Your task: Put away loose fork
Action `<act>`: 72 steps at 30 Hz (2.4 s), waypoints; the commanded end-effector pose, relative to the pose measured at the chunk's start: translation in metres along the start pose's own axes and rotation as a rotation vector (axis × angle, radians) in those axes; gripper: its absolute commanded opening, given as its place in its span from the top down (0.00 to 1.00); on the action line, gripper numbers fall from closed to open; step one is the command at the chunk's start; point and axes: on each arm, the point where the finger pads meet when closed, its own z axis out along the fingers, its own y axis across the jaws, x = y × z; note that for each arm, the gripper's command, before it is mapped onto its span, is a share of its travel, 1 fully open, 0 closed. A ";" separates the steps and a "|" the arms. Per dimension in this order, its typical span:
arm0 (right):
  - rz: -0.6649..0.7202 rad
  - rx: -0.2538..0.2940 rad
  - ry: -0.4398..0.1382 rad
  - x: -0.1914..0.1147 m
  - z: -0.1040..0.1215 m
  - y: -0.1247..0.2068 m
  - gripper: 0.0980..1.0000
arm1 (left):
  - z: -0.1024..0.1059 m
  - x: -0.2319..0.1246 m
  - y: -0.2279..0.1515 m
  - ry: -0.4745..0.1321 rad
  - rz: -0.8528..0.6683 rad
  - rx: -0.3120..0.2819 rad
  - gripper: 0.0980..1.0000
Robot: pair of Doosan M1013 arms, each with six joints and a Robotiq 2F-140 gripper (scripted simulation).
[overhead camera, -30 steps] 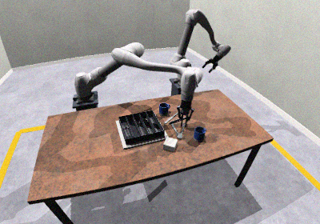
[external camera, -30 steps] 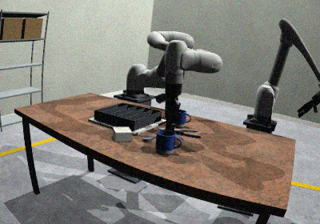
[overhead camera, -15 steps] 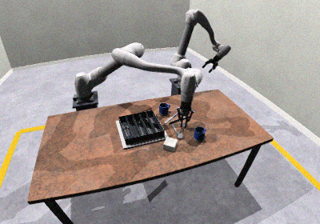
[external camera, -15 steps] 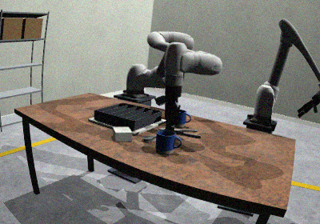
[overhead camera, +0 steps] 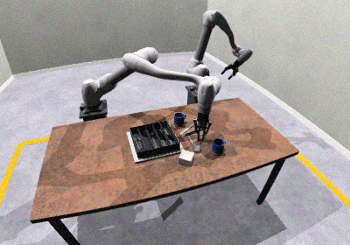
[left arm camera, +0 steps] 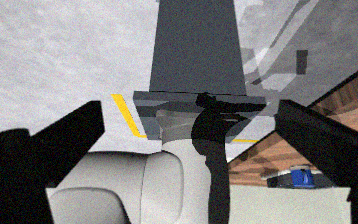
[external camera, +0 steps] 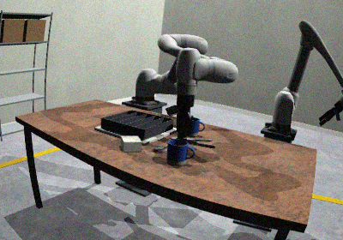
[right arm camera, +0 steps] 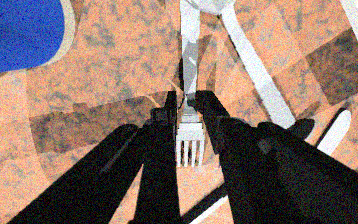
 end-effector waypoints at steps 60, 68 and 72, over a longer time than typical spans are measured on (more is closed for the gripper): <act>0.000 0.002 0.000 0.000 0.001 -0.001 0.98 | 0.000 0.000 0.000 0.001 0.000 0.000 0.00; 0.000 0.002 0.000 0.000 0.001 -0.001 0.98 | 0.000 0.000 0.000 0.001 0.000 0.000 0.00; 0.000 0.002 0.000 0.000 0.001 -0.001 0.98 | 0.000 0.000 0.000 0.001 0.000 0.000 0.00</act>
